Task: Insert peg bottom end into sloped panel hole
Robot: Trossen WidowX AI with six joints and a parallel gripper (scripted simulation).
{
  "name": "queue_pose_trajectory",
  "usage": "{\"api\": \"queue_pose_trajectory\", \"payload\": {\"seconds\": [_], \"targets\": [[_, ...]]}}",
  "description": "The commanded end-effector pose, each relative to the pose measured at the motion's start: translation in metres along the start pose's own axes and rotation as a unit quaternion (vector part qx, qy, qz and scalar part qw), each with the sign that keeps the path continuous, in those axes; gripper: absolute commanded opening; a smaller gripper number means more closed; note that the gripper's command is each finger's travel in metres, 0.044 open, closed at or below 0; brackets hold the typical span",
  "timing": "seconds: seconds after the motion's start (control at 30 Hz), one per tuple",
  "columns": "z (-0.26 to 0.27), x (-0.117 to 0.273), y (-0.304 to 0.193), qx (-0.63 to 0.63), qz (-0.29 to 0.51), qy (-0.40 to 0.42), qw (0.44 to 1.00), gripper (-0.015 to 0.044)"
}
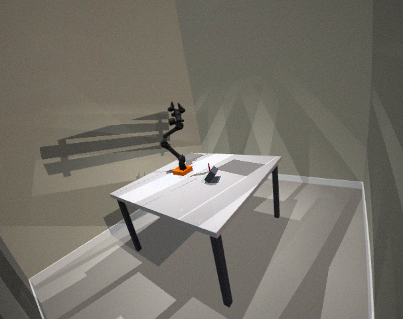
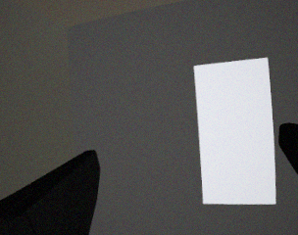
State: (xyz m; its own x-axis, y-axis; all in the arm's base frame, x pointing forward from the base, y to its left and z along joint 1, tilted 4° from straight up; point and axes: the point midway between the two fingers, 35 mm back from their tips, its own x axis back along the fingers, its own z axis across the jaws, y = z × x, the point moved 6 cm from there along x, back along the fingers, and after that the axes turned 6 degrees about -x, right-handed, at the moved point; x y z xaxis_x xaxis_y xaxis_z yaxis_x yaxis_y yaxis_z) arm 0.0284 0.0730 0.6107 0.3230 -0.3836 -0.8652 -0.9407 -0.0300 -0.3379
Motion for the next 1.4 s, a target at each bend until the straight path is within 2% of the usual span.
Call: {"api": "queue_pose_trajectory", "payload": {"seconds": [0.0, 0.03, 0.3, 0.67, 1.0, 1.37], "targets": [[0.001, 0.0, -0.001, -0.001, 0.001, 0.0, 1.0, 0.0426], [0.003, 0.001, -0.003, -0.005, 0.005, -0.001, 1.0, 0.044], [0.034, 0.012, -0.036, -0.069, 0.082, 0.016, 0.994, 0.044], [0.084, 0.04, -0.095, -0.174, 0.237, 0.077, 0.953, 0.044], [0.13, 0.083, -0.139, -0.248, 0.381, 0.121, 0.882, 0.044], [0.176, 0.144, -0.172, -0.317, 0.534, 0.149, 0.77, 0.044]]}}
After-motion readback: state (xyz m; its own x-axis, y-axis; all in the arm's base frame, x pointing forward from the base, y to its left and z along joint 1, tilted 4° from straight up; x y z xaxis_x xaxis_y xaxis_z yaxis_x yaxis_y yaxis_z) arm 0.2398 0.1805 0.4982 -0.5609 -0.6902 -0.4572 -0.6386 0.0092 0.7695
